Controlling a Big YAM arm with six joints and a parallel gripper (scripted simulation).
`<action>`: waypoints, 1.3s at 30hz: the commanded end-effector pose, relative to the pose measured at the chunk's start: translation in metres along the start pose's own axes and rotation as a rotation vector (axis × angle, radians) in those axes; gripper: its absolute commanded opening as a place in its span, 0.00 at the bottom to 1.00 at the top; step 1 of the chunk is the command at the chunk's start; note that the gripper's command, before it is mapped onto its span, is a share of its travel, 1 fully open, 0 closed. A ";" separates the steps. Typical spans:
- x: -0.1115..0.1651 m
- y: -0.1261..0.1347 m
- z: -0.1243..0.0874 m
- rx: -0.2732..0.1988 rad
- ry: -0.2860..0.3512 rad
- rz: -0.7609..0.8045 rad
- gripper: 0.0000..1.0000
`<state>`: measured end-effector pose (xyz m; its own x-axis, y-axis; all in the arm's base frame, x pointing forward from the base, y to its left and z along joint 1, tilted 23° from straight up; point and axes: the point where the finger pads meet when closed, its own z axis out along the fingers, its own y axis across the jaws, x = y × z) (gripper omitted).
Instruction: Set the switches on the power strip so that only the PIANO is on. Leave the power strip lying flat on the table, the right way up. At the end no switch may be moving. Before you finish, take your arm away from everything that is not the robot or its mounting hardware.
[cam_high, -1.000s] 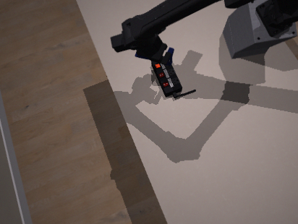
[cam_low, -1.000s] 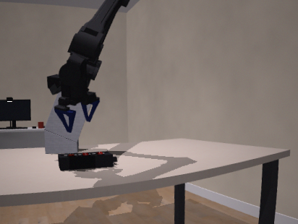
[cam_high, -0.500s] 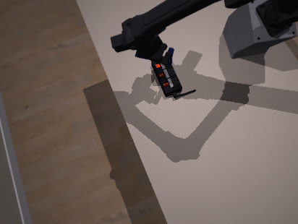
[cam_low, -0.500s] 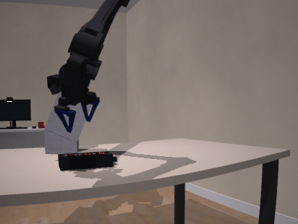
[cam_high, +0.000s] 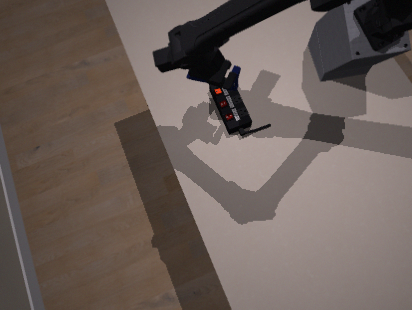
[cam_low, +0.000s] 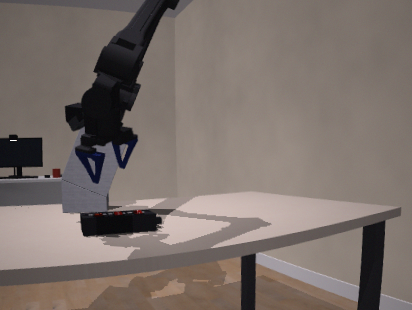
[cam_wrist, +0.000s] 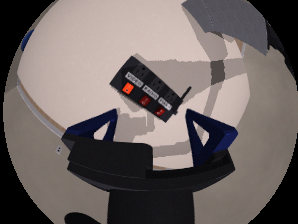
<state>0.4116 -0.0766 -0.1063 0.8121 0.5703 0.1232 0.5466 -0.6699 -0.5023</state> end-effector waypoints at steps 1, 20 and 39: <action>0.009 0.001 -0.017 -0.028 0.015 0.003 1.00; 0.009 0.001 -0.017 -0.028 0.015 0.003 1.00; -0.005 -0.036 -0.024 -0.226 0.070 -0.510 1.00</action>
<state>0.3753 -0.0650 -0.0810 0.5683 0.7613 0.3122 0.8205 -0.4961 -0.2840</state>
